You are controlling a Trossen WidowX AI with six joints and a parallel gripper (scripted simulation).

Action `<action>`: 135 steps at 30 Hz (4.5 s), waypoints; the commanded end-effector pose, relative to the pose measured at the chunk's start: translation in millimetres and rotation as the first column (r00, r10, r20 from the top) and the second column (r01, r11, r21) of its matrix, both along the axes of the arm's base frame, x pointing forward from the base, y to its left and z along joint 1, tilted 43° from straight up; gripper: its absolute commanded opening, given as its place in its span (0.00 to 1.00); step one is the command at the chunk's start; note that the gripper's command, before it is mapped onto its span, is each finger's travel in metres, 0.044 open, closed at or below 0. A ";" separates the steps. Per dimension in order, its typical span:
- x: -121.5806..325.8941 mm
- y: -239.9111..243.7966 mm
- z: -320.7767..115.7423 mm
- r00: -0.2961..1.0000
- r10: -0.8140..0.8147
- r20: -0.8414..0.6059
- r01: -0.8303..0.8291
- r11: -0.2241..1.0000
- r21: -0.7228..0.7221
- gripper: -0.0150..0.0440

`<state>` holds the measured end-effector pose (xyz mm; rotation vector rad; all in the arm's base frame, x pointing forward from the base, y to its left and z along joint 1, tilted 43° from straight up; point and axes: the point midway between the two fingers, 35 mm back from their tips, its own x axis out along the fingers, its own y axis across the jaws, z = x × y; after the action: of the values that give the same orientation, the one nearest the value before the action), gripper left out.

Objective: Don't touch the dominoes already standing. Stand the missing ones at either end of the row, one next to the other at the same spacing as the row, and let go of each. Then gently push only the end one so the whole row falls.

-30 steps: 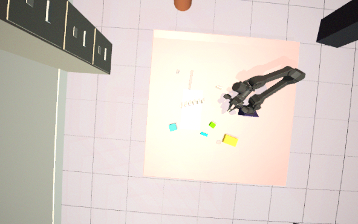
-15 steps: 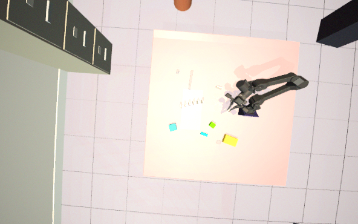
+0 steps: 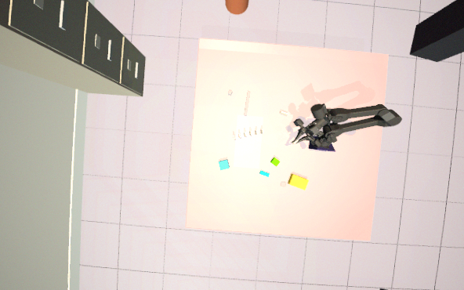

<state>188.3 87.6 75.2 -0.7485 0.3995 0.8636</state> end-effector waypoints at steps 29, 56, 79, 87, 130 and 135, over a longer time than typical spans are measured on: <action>6.5 -6.2 -6.6 0.998 0.030 0.060 -0.030 0.999 -0.011 0.29; 22.2 -35.9 -44.0 0.999 0.038 0.036 -0.037 0.999 -0.034 0.29; 21.0 -60.3 -75.4 0.999 0.029 0.043 -0.029 0.999 -0.017 0.29; 17.8 -67.5 -85.4 0.998 0.021 0.053 -0.021 1.000 -0.005 0.29; 13.3 -36.5 -51.3 0.999 0.012 0.053 -0.012 1.000 -0.001 1.00; 20.5 -39.4 -55.5 0.983 -0.113 -0.144 0.120 0.992 0.041 1.00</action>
<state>202.6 49.3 18.6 -0.7017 0.4326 0.8475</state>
